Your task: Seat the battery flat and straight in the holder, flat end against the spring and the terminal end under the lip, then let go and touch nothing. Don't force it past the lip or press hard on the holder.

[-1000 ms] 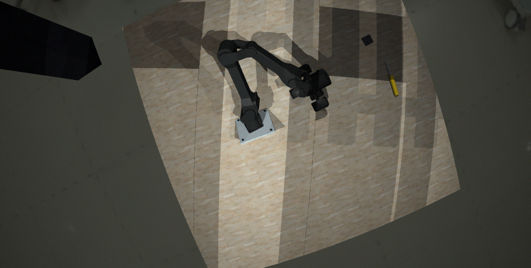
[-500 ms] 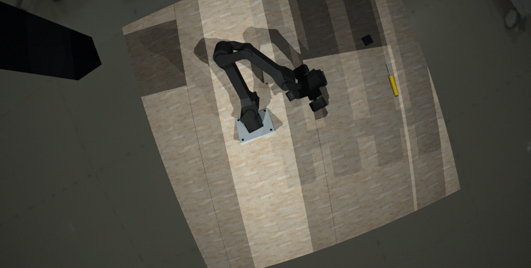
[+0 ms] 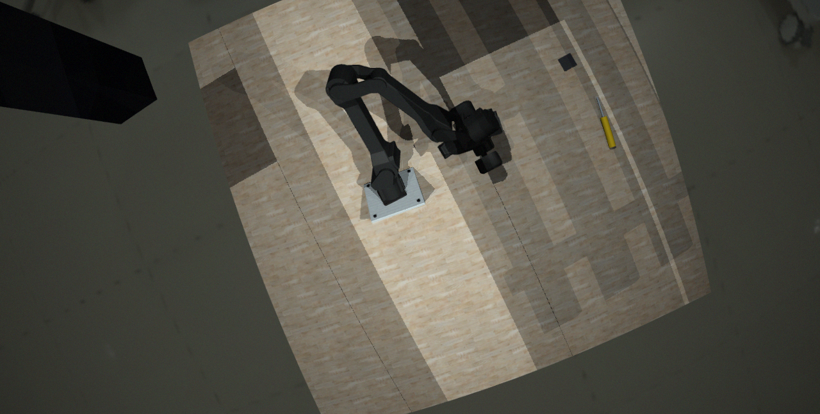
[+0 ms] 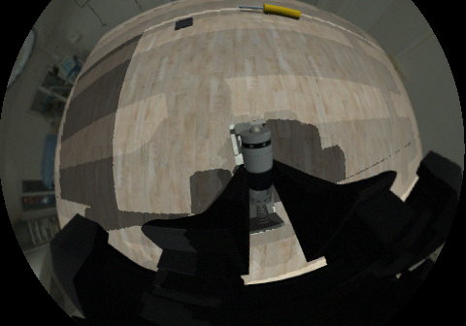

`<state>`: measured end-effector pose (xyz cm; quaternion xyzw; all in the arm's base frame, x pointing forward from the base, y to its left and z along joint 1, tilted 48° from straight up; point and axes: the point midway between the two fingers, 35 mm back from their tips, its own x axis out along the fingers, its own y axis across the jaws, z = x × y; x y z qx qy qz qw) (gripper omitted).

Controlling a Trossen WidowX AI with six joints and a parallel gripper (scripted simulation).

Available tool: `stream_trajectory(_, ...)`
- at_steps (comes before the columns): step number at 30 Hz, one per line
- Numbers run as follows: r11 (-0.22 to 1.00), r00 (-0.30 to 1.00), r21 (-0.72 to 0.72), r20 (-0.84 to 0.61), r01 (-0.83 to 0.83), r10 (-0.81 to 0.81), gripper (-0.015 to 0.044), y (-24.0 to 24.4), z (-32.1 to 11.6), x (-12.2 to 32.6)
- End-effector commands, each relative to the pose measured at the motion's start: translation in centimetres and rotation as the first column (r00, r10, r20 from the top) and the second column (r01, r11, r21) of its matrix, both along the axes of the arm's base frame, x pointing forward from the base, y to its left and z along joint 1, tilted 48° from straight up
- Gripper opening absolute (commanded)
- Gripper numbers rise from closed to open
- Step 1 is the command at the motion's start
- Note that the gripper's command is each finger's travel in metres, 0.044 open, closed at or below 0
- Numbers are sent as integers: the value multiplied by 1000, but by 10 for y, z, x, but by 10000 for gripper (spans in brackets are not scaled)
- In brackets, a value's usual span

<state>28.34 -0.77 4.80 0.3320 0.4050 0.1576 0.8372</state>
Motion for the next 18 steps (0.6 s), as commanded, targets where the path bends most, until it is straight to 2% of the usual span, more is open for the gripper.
stream_trajectory(1, 1000, 1000, 1, 2, 1, -1, 71, 1, -1, -5)
stream_trajectory(18, 1000, 1000, -6, -4, 3, -3, 71, 3, -3, -17)
